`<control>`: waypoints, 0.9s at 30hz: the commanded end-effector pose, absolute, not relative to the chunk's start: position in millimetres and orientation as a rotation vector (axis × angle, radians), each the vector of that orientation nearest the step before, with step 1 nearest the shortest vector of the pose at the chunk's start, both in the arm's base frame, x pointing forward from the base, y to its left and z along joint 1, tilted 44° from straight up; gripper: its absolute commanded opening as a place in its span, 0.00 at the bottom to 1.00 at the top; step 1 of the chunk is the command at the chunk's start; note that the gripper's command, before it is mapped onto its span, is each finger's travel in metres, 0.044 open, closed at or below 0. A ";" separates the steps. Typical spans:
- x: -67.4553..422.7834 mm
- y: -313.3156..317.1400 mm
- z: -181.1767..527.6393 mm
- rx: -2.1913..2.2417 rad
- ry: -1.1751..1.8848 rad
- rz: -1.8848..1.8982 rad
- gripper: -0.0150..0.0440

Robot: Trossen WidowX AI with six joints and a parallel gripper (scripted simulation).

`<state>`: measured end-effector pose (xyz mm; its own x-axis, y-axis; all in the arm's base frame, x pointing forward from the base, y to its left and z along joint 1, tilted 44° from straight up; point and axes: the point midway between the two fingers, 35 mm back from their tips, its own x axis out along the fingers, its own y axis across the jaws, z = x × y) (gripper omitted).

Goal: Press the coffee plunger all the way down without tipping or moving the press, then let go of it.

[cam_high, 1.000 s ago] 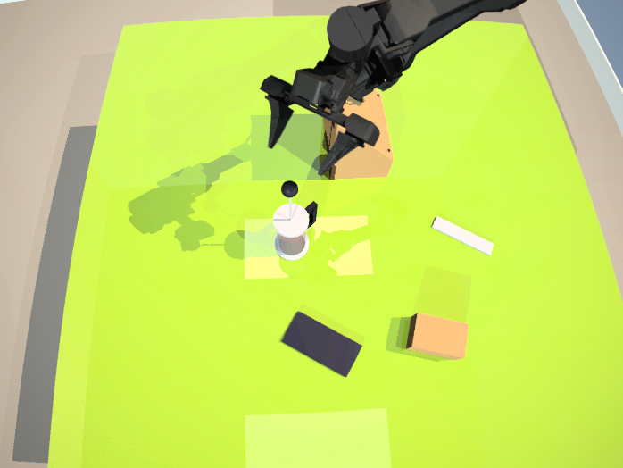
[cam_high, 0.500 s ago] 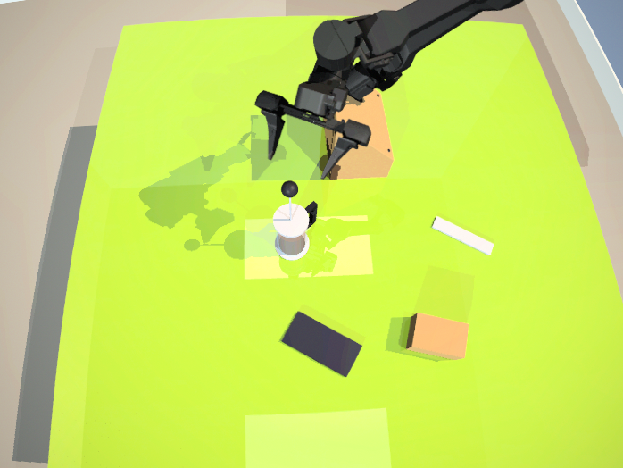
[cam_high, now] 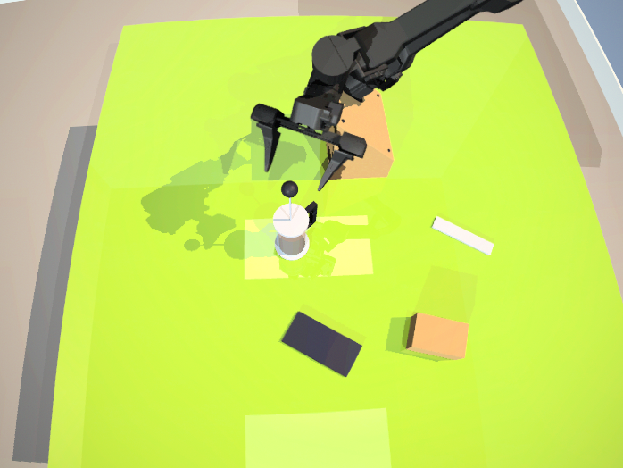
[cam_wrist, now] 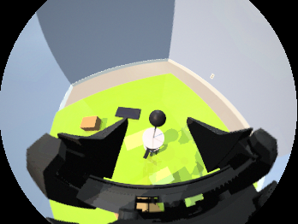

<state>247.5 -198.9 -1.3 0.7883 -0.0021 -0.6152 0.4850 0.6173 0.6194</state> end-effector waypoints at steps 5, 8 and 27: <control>257.6 -199.1 -9.8 0.874 0.612 -0.307 1.00; 261.2 -198.6 -12.7 0.875 0.611 -0.307 1.00; 262.1 -198.5 -13.4 0.875 0.611 -0.307 0.45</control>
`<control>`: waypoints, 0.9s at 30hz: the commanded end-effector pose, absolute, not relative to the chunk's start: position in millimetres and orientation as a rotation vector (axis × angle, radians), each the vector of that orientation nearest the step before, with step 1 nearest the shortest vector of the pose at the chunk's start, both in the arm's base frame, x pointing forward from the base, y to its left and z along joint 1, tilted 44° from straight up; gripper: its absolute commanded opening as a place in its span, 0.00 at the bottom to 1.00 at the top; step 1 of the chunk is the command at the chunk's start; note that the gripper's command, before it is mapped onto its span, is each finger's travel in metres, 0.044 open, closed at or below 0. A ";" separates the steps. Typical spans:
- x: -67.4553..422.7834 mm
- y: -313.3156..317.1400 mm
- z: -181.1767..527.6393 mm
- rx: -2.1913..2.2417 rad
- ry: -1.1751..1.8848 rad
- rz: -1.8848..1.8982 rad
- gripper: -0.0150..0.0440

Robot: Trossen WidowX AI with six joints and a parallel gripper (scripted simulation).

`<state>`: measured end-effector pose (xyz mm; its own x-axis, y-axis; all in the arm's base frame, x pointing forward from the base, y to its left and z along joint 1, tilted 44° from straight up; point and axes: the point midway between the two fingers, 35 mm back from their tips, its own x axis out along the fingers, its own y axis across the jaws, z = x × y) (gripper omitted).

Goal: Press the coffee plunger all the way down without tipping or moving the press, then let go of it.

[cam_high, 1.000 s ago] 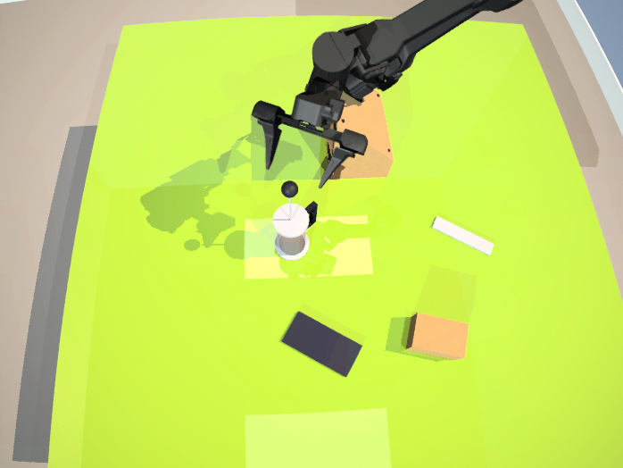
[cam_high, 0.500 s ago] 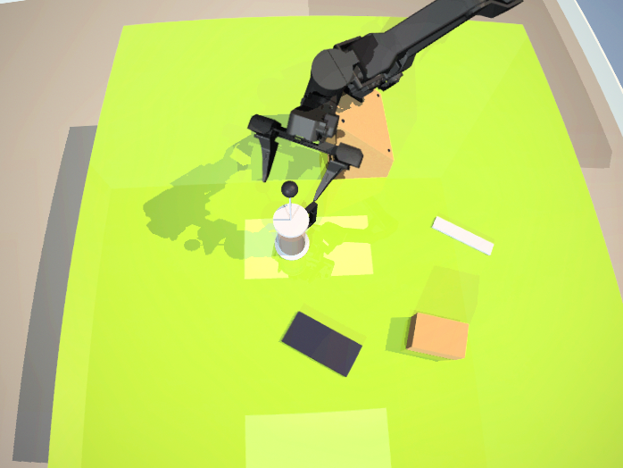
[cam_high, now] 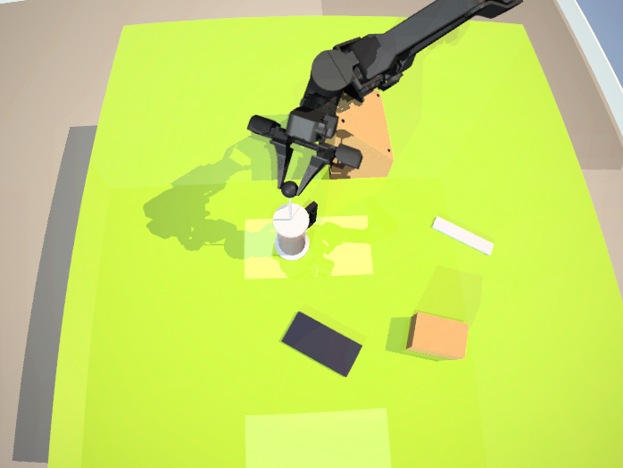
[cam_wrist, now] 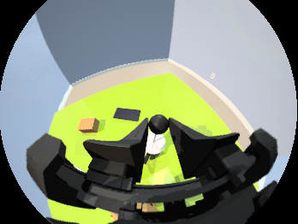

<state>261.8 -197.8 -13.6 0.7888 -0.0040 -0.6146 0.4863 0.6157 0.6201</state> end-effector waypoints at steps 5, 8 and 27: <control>262.1 -198.4 -13.6 0.875 0.611 -0.307 0.45; 262.8 -197.2 -15.7 0.875 0.612 -0.307 0.45; 270.3 -180.8 -41.7 0.874 0.616 -0.308 0.45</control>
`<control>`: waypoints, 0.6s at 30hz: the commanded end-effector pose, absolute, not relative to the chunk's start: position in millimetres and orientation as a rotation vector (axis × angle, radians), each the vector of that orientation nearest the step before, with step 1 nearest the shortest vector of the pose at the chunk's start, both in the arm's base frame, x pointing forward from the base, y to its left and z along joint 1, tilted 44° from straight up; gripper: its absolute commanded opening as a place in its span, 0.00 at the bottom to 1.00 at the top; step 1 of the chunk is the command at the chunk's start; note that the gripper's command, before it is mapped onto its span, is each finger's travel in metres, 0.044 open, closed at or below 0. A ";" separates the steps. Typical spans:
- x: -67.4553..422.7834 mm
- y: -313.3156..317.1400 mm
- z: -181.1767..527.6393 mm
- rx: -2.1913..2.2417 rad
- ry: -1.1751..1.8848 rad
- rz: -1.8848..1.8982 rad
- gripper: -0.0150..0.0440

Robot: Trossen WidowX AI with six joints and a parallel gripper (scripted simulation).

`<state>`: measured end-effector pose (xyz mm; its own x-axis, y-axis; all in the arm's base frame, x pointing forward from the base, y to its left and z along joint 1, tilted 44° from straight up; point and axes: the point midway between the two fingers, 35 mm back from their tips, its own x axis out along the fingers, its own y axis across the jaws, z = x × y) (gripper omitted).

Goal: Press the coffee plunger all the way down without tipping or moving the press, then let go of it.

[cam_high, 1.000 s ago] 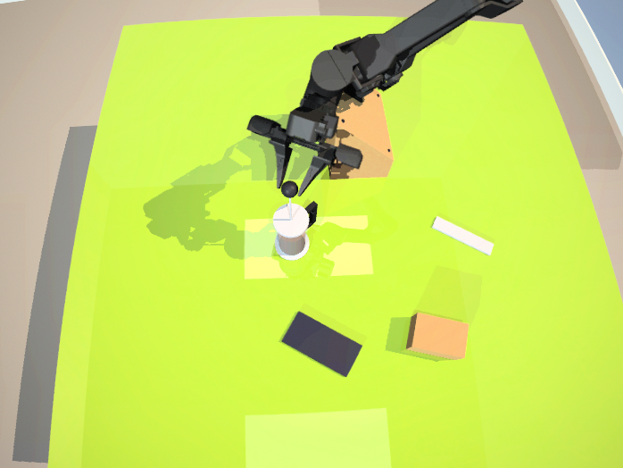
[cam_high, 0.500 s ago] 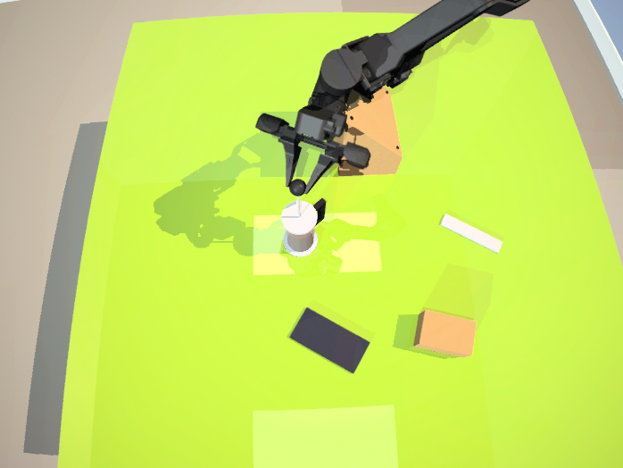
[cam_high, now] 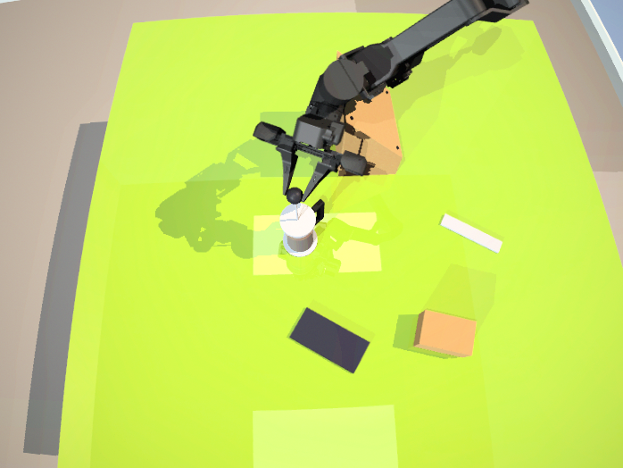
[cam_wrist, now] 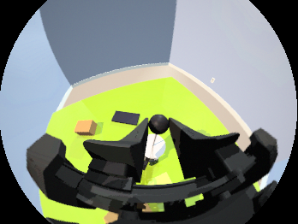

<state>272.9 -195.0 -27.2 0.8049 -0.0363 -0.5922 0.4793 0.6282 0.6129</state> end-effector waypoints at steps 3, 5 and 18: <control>271.4 -177.9 -45.7 0.874 0.616 -0.308 0.45; 272.1 -176.0 -48.4 0.874 0.616 -0.308 0.45; 276.8 -162.8 -65.3 0.875 0.616 -0.308 0.45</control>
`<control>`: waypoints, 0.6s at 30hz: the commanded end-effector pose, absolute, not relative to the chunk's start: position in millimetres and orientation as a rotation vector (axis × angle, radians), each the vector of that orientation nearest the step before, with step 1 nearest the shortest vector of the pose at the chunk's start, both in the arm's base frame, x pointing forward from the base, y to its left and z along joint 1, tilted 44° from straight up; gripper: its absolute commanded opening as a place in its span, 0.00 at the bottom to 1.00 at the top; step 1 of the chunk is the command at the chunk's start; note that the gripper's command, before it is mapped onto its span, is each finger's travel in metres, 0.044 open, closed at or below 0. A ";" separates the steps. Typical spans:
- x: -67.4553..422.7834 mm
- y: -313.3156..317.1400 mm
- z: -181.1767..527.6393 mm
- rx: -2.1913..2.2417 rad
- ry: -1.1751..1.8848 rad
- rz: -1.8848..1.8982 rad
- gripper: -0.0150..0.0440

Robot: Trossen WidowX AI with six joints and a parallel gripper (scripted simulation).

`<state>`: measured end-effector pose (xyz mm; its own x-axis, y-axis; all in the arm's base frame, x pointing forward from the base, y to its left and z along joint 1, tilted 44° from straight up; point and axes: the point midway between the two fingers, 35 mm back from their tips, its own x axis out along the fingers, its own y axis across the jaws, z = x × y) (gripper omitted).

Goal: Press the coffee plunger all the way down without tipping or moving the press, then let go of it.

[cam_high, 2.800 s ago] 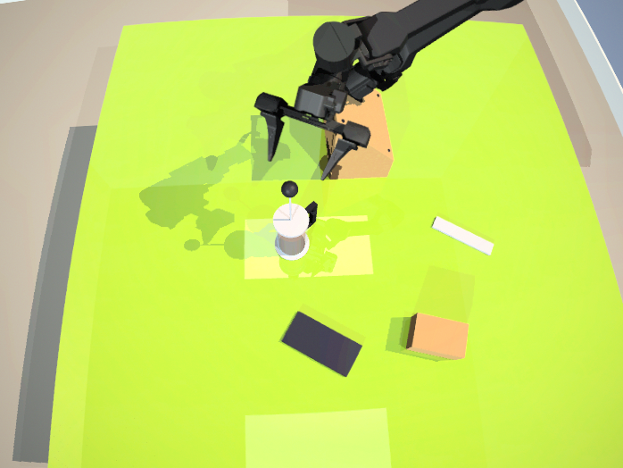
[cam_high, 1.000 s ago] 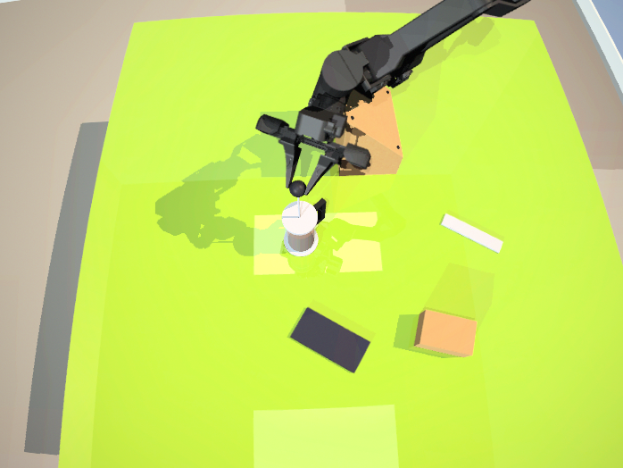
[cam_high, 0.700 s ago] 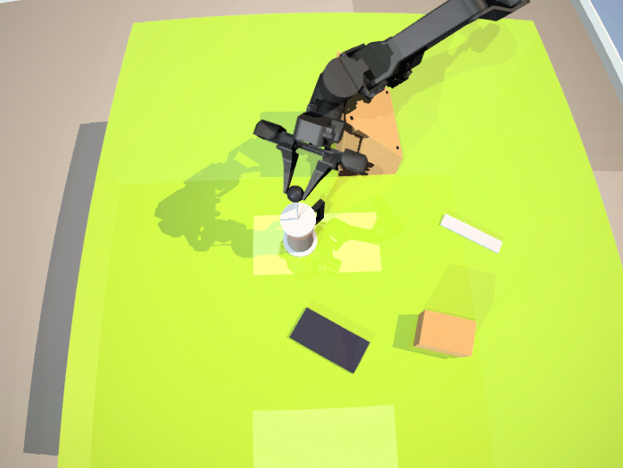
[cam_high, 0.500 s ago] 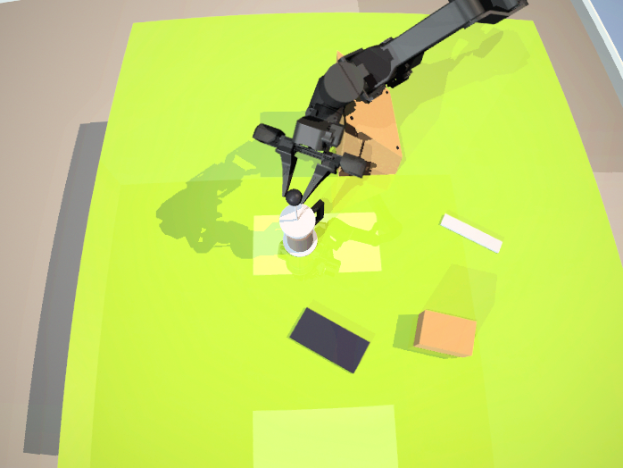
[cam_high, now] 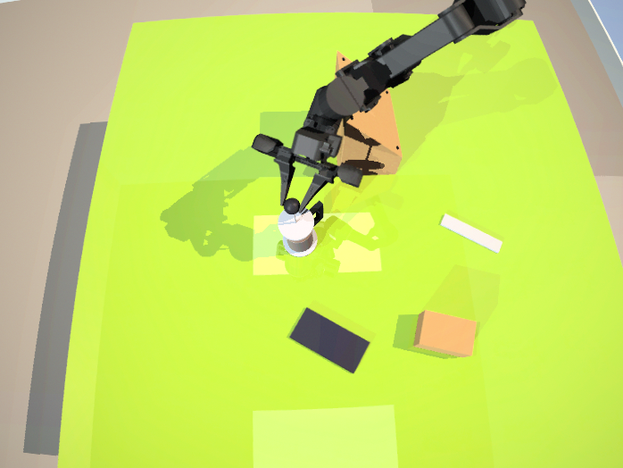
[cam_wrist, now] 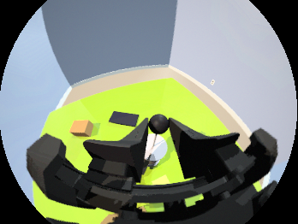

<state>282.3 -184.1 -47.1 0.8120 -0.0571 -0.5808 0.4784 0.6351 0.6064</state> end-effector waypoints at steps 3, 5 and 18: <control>277.9 -159.7 -69.1 0.875 0.616 -0.308 0.45; 278.6 -157.7 -71.5 0.876 0.615 -0.307 0.45; 285.0 -145.4 -87.3 0.878 0.612 -0.306 0.45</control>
<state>290.3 -168.5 -68.9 0.8159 -0.0674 -0.5743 0.4792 0.6346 0.6063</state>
